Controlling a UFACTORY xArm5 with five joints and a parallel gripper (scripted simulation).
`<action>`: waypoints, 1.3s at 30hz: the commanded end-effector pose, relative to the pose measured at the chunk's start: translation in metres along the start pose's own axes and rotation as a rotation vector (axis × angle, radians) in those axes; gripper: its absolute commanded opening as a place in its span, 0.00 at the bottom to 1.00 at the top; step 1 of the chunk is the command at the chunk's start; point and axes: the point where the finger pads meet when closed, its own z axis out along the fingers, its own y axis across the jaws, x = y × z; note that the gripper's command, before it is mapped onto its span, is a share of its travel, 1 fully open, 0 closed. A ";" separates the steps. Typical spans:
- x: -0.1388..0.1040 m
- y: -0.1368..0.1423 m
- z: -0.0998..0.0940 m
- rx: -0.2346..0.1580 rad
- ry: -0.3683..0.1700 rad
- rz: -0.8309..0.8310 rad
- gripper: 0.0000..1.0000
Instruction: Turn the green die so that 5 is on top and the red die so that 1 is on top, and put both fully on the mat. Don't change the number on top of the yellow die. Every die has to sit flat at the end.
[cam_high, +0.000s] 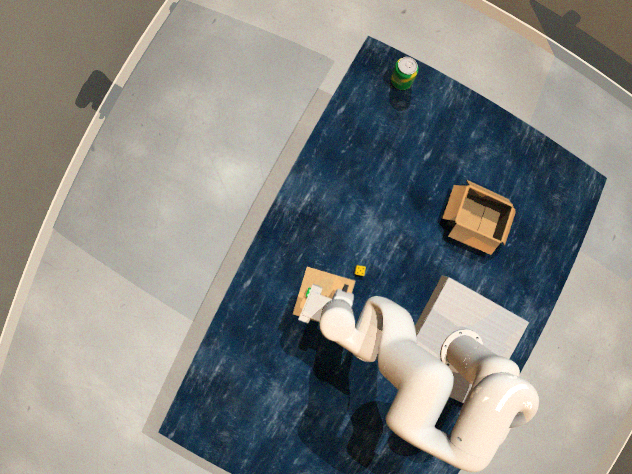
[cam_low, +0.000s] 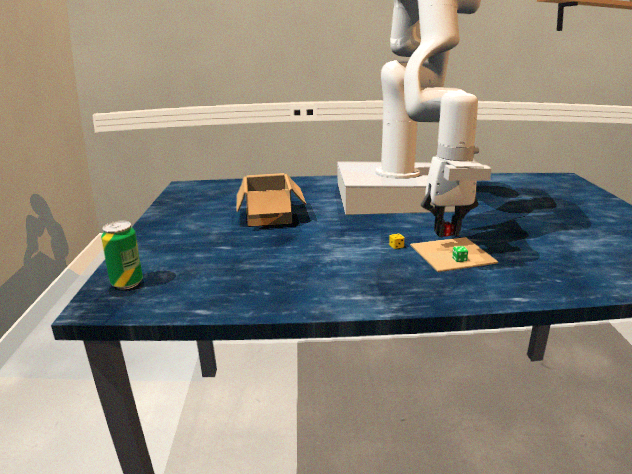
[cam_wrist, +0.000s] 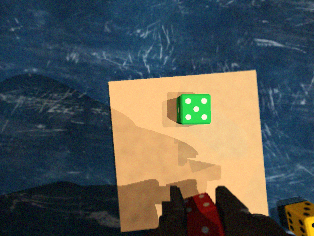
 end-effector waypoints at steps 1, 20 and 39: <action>0.003 0.000 0.009 0.000 0.005 0.000 0.21; 0.003 -0.001 0.019 0.000 0.005 0.000 0.21; 0.003 -0.001 0.019 0.000 0.005 0.000 0.21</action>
